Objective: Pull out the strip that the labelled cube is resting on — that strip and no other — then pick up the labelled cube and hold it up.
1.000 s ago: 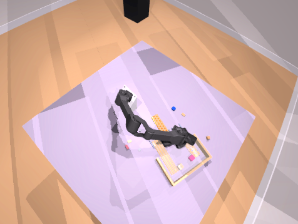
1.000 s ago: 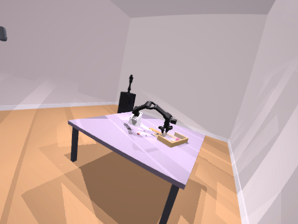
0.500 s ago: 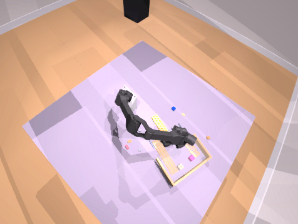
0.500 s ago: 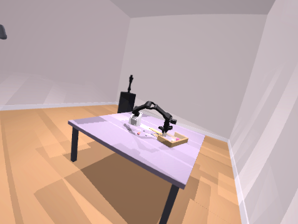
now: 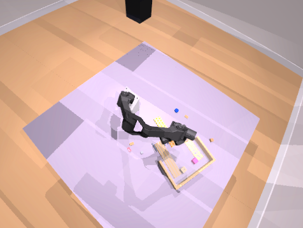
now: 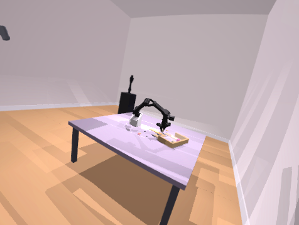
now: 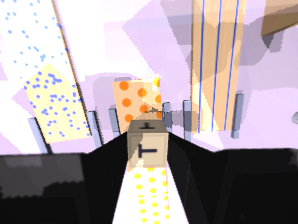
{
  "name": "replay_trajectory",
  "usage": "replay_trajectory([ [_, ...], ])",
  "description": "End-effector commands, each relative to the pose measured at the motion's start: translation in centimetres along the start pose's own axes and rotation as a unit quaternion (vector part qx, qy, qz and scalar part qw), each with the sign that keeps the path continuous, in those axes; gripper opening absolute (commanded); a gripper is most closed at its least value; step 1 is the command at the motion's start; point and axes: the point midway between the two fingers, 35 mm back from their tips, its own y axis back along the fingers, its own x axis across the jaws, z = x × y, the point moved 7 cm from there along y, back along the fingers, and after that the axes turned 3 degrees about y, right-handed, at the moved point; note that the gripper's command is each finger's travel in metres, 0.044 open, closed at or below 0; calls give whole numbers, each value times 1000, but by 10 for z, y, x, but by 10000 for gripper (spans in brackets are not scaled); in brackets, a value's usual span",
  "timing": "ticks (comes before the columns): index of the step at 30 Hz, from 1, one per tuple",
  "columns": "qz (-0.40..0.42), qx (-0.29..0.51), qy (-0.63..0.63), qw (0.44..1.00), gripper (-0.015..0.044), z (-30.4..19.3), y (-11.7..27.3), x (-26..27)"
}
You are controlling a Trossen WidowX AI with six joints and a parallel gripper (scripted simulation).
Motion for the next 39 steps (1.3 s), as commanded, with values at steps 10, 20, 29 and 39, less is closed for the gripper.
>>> replay_trajectory([
  [10, -1, 3, 3, 1000, 0, -32, 10, -11],
  [20, -1, 4, 4, 1000, 0, -66, 10, -25],
  [29, 0, 4, 5, 1000, 0, -74, 31, -28],
  [39, 0, 5, 4, 1000, 0, -74, 46, -28],
])
